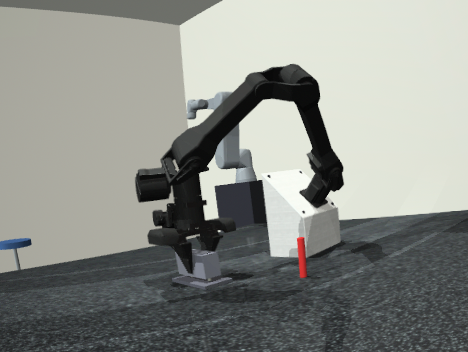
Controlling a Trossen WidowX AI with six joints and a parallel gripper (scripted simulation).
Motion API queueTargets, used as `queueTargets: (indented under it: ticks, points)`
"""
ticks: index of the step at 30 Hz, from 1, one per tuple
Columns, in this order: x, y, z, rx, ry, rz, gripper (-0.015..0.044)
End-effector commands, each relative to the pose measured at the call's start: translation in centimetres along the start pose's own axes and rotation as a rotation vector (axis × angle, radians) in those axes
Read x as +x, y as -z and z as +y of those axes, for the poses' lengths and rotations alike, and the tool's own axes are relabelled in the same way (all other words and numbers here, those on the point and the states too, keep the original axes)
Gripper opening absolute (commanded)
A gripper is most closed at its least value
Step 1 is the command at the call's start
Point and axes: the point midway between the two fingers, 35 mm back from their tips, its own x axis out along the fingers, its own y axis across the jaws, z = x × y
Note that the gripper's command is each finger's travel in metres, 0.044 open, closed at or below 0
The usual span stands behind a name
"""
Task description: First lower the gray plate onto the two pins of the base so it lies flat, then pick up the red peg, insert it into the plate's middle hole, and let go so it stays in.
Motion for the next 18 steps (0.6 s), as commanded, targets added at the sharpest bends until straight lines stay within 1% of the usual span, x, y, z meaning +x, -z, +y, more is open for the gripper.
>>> queueTargets:
  ticks: [1, 15, 16, 18]
  points:
    - [-0.05, 0.00, -0.01, -0.001, 0.001, 0.000, 0.0053]
    - [-0.05, 0.00, -0.01, -0.001, 0.001, 0.000, 0.0420]
    - [-0.05, 0.00, -0.01, -0.001, 0.001, 0.000, 0.0440]
    - [-0.05, 0.00, -0.01, -0.001, 0.001, 0.000, 0.0440]
